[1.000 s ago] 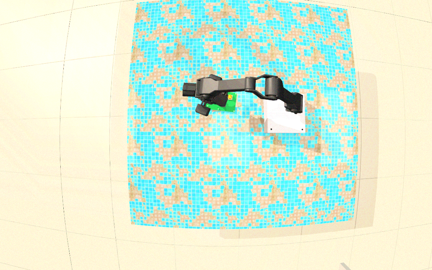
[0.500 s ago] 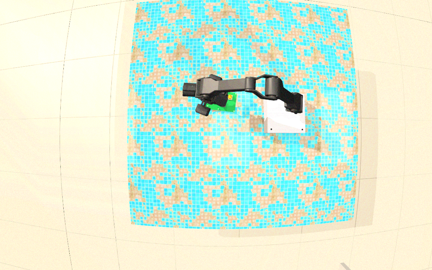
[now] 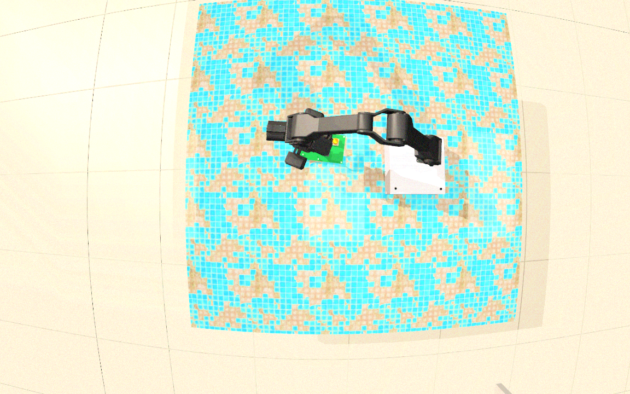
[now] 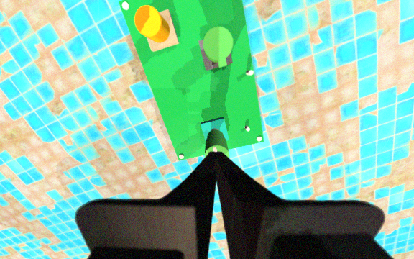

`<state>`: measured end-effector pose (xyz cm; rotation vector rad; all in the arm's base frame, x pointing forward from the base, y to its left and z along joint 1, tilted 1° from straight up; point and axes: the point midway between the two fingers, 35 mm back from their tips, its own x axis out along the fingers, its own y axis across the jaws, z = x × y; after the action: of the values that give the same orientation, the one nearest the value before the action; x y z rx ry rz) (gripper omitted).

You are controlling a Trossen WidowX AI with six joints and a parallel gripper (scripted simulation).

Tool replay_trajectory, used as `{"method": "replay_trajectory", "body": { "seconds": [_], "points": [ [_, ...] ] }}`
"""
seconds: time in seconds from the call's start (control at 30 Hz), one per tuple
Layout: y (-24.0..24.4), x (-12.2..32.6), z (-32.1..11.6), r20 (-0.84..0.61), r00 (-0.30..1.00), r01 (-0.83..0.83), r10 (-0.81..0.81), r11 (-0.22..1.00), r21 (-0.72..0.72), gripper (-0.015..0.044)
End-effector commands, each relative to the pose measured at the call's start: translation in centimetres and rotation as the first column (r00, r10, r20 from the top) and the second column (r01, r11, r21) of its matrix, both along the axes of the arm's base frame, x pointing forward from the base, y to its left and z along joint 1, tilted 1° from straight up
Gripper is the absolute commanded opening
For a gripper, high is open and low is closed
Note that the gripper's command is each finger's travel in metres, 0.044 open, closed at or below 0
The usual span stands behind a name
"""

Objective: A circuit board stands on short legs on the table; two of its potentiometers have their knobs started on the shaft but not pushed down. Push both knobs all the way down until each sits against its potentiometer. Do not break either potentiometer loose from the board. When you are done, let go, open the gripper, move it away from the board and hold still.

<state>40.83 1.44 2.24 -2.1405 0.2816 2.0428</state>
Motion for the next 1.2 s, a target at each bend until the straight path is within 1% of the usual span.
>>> {"method": "replay_trajectory", "body": {
  "seconds": [0.0, 1.17],
  "points": [
    [0.07, 0.09, -0.37, 0.000, 1.000, -0.006, 0.006, 1.000, 0.005, 0.0000],
    [0.06, 0.11, -0.91, 0.000, 1.000, -0.006, 0.006, 1.000, 0.005, 0.0000]
  ]
}}
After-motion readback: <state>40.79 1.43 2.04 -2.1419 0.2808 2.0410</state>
